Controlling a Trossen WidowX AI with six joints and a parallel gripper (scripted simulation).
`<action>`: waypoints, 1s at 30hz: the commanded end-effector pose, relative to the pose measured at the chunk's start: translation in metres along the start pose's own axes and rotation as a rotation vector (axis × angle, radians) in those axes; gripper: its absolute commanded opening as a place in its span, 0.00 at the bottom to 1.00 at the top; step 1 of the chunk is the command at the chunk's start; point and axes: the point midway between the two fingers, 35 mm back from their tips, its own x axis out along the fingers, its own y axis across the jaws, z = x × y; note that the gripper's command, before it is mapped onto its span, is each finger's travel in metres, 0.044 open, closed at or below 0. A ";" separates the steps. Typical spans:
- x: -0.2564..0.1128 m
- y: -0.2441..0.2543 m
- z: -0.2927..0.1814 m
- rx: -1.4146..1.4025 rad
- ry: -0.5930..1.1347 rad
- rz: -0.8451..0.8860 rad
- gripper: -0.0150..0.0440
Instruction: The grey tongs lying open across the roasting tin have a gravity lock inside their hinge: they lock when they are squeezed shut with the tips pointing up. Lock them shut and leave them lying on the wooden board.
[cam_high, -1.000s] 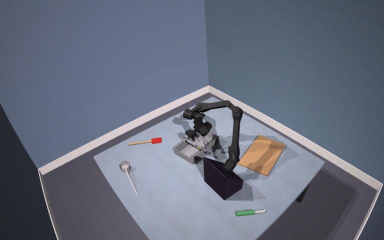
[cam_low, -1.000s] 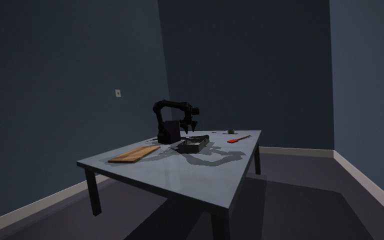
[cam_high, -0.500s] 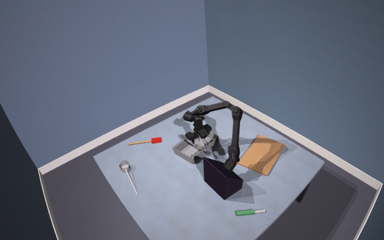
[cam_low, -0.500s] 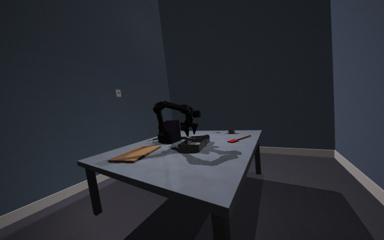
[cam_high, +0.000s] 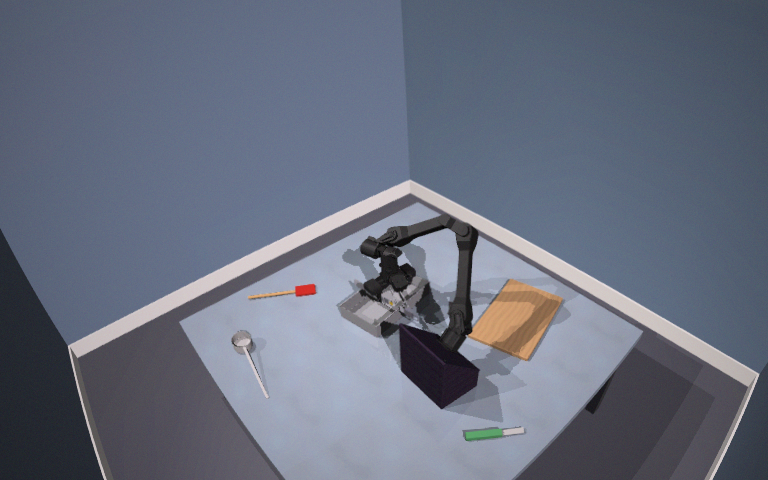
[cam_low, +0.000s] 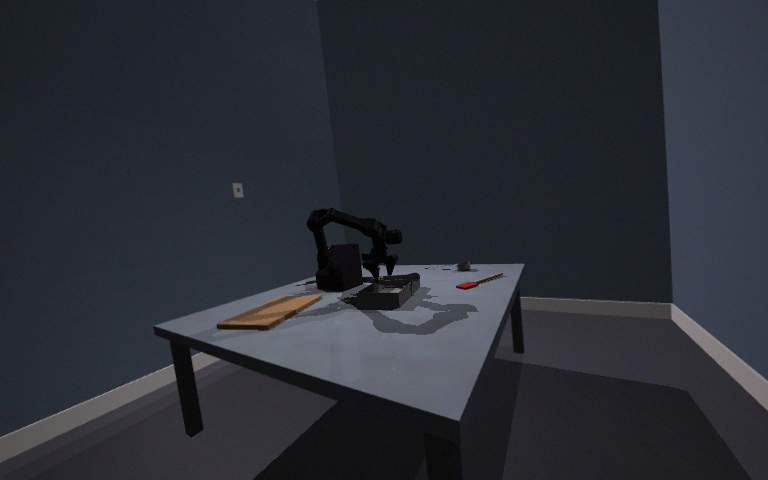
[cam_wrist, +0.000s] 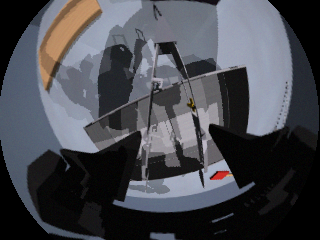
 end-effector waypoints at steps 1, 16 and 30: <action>0.008 0.001 0.001 -0.006 -0.001 0.005 1.00; 0.032 0.003 0.003 -0.006 -0.001 0.009 1.00; 0.039 0.003 0.004 0.001 -0.002 0.006 0.94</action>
